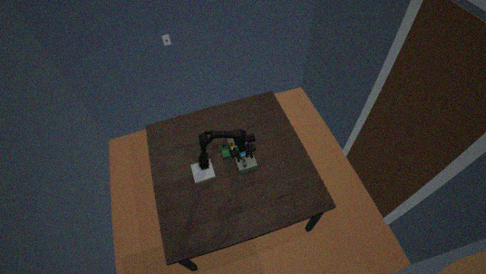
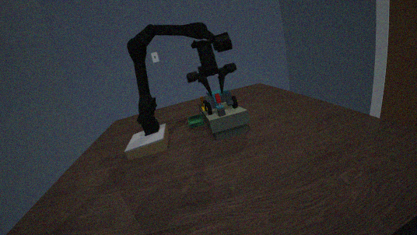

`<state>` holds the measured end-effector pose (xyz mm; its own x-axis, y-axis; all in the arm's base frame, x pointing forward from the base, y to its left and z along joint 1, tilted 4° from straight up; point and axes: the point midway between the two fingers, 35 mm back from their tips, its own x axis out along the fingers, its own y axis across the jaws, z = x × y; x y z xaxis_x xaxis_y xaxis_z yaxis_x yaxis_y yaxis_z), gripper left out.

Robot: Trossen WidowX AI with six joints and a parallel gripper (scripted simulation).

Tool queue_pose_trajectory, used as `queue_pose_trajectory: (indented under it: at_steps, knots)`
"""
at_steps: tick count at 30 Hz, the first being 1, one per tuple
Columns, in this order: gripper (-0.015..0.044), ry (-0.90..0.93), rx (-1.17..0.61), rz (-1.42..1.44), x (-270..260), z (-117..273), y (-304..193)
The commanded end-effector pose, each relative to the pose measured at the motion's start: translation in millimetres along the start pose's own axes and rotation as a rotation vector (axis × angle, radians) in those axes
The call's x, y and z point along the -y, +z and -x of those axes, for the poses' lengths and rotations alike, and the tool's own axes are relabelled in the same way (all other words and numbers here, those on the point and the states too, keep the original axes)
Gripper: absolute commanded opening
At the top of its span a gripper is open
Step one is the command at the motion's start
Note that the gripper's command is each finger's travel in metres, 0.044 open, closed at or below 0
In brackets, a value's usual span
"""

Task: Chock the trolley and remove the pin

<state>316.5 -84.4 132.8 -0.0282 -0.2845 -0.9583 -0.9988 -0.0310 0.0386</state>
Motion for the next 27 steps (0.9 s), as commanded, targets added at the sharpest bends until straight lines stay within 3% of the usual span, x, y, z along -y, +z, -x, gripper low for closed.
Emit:
queue_pose_trajectory:
  at_steps: [1, 24, 27]
  knots:
    - [0.019, 0.003, -0.004, 0.005, 0, -5, -1]
    - [0.019, 0.003, -0.005, 0.005, -1, -38, -1]
    - [0.0111, 0.001, -0.001, 0.002, 0, -34, 0]
